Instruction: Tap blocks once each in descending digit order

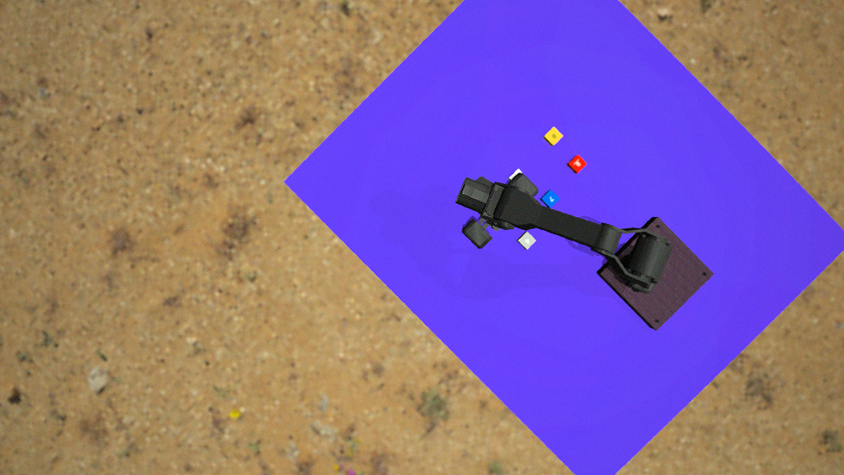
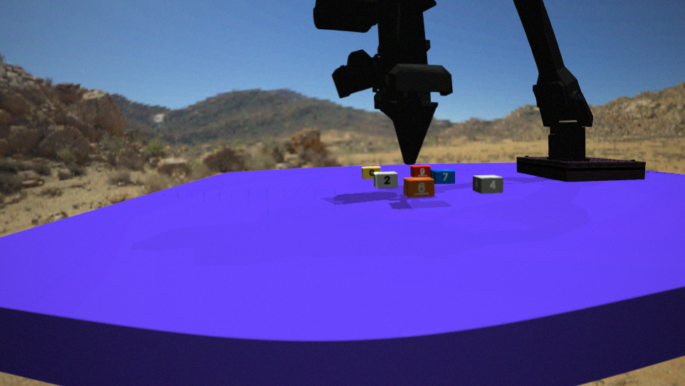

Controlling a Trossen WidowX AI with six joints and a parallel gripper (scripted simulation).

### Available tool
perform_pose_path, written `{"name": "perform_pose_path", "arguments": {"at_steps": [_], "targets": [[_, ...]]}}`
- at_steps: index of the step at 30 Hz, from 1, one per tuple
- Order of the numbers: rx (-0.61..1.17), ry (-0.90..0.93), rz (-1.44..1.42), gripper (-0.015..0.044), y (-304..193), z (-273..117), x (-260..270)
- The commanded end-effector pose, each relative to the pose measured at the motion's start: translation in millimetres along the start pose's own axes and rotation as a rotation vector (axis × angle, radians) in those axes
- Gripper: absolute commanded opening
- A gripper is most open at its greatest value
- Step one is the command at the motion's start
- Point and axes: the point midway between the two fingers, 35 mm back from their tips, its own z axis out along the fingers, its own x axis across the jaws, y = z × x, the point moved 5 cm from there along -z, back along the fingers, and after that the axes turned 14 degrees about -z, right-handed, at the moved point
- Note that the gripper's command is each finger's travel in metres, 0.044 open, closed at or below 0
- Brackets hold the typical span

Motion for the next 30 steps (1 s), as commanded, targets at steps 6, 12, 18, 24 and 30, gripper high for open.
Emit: {"name": "perform_pose_path", "arguments": {"at_steps": [6, 12, 18, 24, 30], "targets": [[0.003, 0.0, 0.004, 0.002, -1, 15, 0], [0.003, 0.0, 0.004, 0.002, -1, 22, 0], [0.003, 0.0, 0.003, 0.002, -1, -5, 0], [0.003, 0.0, 0.004, 0.002, 1, -19, 0], [0.003, 0.0, 0.004, 0.002, 0, -89, 0]]}}
